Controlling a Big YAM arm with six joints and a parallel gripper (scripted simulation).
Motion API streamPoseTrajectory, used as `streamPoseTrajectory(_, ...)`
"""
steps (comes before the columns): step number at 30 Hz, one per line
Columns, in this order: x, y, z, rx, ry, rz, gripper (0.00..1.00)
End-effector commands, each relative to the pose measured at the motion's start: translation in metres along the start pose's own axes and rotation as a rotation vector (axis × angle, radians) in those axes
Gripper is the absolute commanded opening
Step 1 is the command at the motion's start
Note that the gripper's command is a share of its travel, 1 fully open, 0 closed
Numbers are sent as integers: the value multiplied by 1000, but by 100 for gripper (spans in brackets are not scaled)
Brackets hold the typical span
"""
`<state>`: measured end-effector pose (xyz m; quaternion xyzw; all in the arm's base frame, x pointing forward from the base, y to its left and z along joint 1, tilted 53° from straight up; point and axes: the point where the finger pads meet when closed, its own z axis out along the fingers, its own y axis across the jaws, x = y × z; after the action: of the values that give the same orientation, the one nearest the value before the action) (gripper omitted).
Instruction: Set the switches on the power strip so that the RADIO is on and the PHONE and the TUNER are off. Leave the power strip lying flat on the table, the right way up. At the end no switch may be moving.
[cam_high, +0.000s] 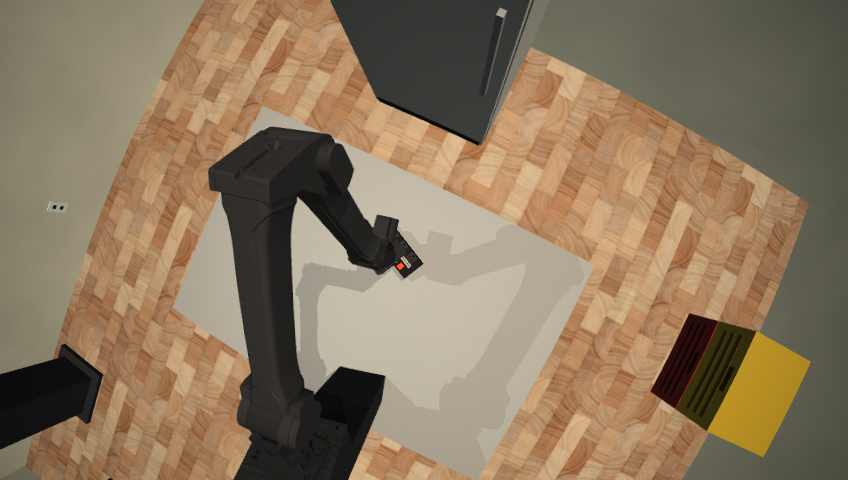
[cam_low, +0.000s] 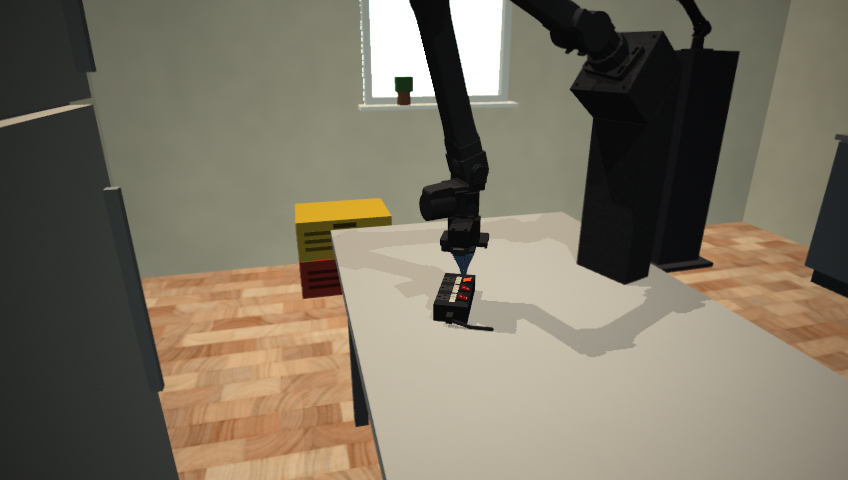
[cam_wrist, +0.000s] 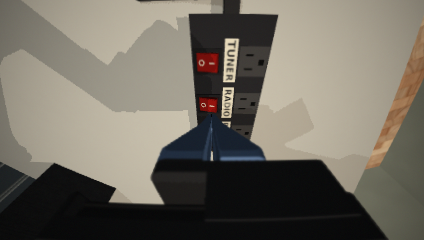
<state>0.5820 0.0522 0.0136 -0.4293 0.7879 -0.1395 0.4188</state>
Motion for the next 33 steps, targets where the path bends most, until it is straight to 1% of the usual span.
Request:
streamPoseTrajectory(1, -7, 1, 6, 6, -15, -2, 0)
streamPoseTrajectory(4, -7, 2, 7, 6, -15, -2, 0)
streamPoseTrajectory(5, -15, -7, 2, 22, -30, -4, 0)
streamPoseTrajectory(6, -9, 1, 8, 8, -19, -2, 0)
streamPoseTrajectory(7, -8, 2, 10, 5, -16, -2, 0)
streamPoseTrajectory(14, -8, 2, 17, 4, -16, -2, 0)
streamPoseTrajectory(17, -12, -2, 16, 13, -23, -3, 0)
streamPoseTrajectory(24, -6, 5, 19, 0, -12, -2, 0)
streamPoseTrajectory(28, -10, 0, 17, 9, -20, -3, 0)
streamPoseTrajectory(33, -10, 0, 17, 9, -20, -3, 0)
